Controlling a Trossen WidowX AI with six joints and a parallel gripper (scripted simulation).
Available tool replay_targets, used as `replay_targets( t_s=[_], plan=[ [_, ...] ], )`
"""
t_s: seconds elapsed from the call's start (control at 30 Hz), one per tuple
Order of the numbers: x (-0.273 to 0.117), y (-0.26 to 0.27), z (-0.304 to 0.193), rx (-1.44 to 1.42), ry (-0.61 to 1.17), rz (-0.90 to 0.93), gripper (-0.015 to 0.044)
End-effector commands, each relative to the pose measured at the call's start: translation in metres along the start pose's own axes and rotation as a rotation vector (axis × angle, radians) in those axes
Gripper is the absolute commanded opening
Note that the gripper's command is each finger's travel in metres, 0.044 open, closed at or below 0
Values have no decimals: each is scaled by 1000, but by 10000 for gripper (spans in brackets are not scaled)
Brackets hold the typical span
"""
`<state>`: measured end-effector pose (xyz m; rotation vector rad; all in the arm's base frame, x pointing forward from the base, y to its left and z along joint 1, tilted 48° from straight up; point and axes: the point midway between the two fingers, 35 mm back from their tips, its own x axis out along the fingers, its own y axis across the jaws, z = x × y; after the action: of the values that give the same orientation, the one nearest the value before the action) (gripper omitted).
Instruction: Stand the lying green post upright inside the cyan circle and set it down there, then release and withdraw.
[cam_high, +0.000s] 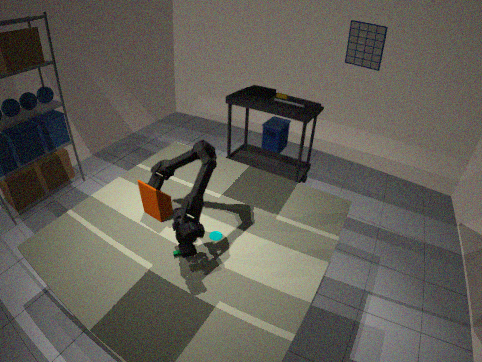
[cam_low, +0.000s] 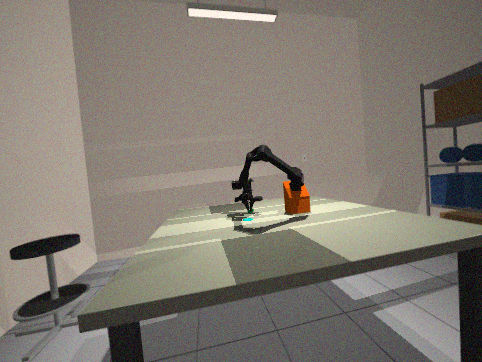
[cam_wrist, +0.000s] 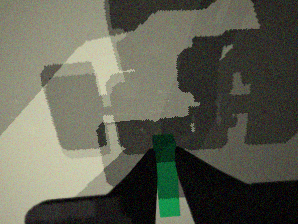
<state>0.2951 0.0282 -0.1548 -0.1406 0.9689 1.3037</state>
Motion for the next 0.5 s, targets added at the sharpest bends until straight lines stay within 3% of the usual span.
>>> replay_targets(
  t_s=[0.0,0.47],
  plan=[
    [-13,-4,2,-3,1,-9,23],
    [-50,-6,2,2,4,-10,23]
  ],
)
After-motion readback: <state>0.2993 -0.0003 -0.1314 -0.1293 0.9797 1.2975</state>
